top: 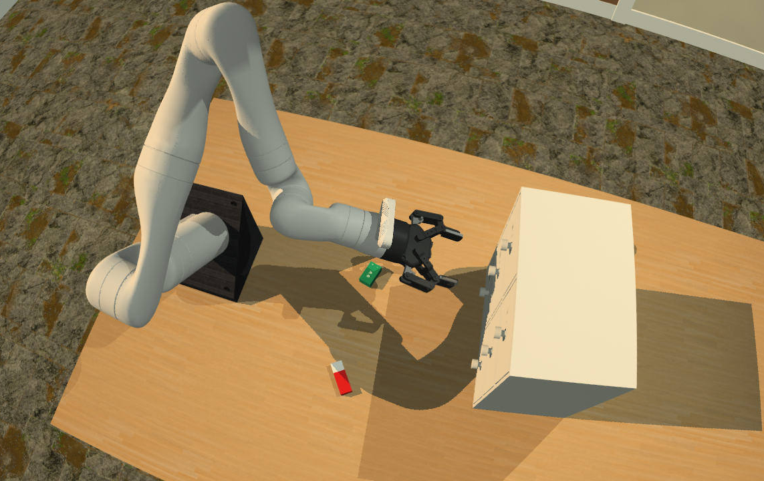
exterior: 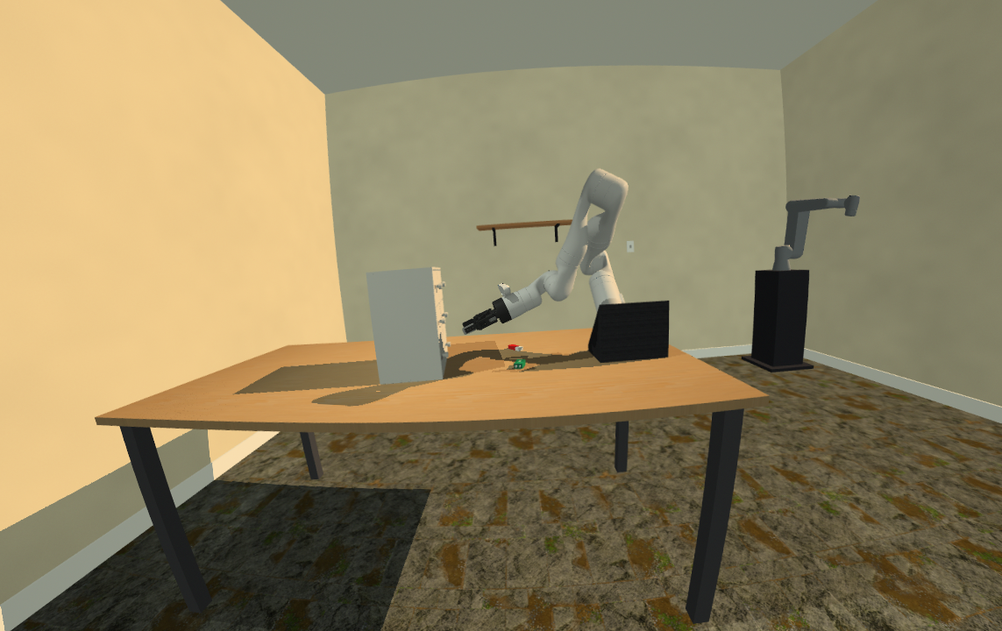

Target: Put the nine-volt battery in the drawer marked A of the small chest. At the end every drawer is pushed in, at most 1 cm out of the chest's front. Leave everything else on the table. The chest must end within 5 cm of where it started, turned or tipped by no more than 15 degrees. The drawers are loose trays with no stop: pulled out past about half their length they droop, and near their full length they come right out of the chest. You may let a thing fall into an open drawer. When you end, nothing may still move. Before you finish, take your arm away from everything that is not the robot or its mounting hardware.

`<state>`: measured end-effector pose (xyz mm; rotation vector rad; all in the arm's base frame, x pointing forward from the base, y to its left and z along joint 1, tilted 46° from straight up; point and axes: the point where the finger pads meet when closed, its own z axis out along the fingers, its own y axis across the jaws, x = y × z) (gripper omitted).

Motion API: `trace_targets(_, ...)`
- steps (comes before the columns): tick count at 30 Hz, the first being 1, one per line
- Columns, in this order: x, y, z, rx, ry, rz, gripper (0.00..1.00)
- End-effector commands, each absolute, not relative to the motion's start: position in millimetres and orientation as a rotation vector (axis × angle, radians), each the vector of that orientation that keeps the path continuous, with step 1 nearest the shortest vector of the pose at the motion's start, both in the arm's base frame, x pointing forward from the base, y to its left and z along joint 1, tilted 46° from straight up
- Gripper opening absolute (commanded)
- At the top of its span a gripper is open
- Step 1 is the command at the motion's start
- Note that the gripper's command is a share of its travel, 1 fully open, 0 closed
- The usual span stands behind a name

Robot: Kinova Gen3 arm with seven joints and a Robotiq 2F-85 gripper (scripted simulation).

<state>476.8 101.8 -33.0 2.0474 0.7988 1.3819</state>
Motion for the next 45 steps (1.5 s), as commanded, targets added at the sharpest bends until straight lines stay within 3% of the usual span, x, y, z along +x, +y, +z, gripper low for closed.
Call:
trace_targets(1, 476.8, 103.7, -31.9, 2.051, 0.796, 1.383, 1.00)
trace_targets(45, 465.7, 111.4, -21.7, 2.130, 0.727, 1.199, 1.00)
